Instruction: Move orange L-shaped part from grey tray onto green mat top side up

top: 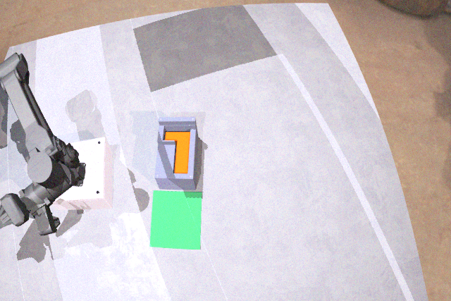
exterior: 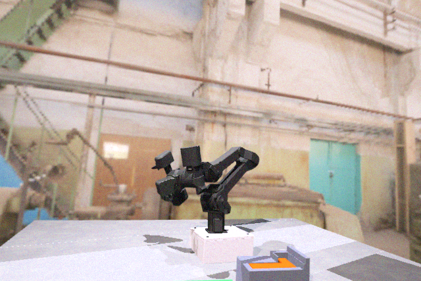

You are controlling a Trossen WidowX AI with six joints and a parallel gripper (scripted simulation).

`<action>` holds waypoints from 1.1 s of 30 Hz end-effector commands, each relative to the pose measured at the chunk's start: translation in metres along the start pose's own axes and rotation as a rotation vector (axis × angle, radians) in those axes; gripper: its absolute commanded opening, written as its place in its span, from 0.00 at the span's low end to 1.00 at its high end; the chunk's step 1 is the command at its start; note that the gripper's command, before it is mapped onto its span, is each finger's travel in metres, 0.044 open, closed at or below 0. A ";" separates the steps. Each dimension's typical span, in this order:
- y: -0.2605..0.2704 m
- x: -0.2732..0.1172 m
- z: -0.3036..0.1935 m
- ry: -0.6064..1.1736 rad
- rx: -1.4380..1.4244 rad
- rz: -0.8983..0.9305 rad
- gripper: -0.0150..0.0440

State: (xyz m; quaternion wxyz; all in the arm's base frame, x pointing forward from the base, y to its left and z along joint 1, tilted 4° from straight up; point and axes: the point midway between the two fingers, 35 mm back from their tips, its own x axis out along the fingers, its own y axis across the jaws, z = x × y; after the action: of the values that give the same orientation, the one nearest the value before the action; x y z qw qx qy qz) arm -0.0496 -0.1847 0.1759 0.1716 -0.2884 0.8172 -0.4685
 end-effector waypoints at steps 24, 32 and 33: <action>-0.034 -0.325 0.144 -1.395 0.085 0.559 0.56; 0.042 -0.427 0.071 -1.285 -0.162 0.986 0.56; 0.052 -0.436 0.058 -1.244 -0.193 1.026 0.56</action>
State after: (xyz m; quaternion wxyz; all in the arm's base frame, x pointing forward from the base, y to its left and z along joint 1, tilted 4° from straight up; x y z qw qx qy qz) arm 0.3100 0.0157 0.1139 0.7857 -0.1640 0.5947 -0.0461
